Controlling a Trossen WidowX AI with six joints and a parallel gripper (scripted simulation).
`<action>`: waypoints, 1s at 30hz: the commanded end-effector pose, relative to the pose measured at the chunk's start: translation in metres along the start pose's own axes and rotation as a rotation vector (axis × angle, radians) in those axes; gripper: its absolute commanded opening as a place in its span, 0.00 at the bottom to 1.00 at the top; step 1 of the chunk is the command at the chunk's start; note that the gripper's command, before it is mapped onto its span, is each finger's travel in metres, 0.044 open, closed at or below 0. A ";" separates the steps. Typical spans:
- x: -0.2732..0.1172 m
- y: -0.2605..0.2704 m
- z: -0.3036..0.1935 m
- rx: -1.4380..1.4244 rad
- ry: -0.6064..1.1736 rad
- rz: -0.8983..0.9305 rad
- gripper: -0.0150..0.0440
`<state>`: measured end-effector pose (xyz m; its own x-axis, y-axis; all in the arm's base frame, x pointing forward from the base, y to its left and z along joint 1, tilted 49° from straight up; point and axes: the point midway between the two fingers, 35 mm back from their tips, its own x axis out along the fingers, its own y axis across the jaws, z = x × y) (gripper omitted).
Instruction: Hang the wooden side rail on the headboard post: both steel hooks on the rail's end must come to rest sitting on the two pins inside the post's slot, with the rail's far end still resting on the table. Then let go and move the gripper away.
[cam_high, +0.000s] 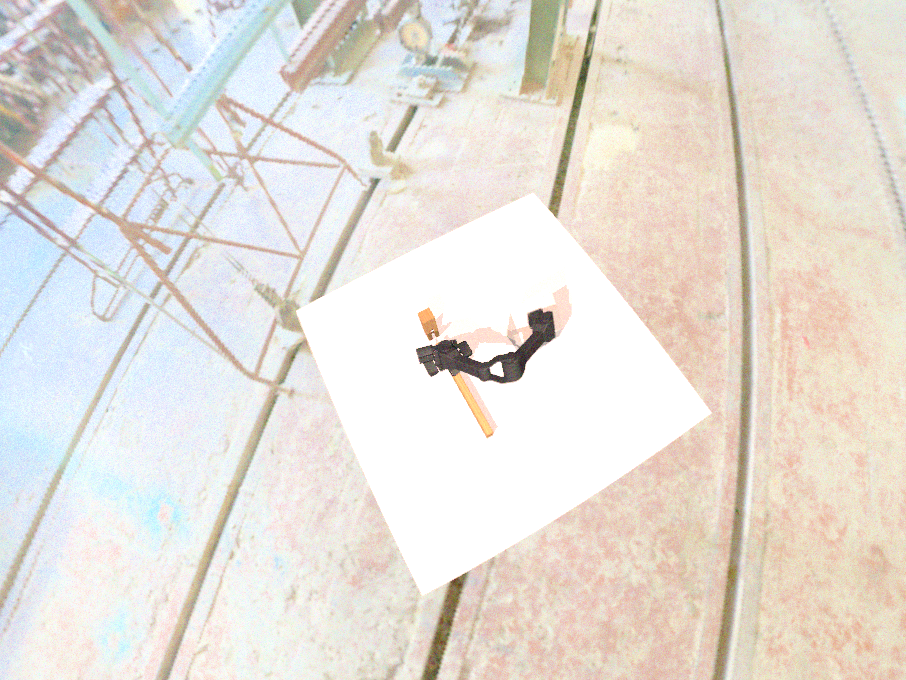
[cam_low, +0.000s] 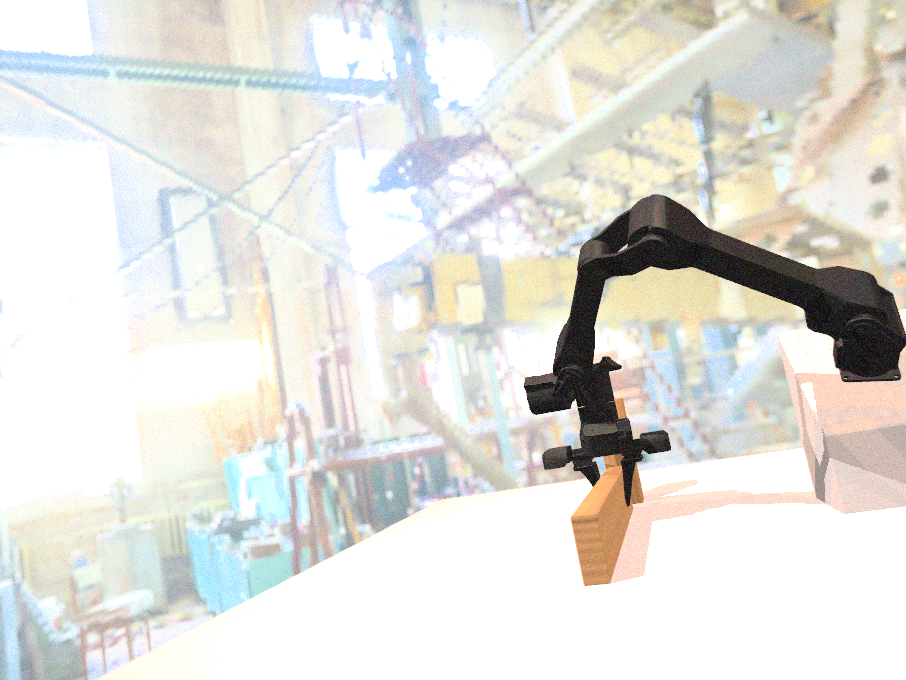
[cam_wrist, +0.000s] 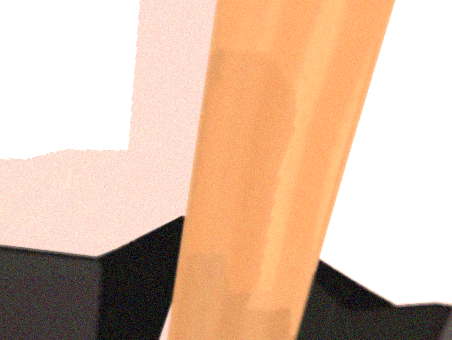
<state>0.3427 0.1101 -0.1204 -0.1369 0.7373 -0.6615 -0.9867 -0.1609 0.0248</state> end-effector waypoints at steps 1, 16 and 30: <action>-0.002 -0.001 0.000 -0.011 0.001 -0.002 0.25; -0.004 -0.001 0.000 -0.011 0.001 -0.002 0.25; -0.007 -0.001 0.000 -0.011 0.001 -0.002 0.25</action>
<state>0.3427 0.1083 -0.1172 -0.1411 0.7362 -0.6619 -0.9855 -0.1681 0.0231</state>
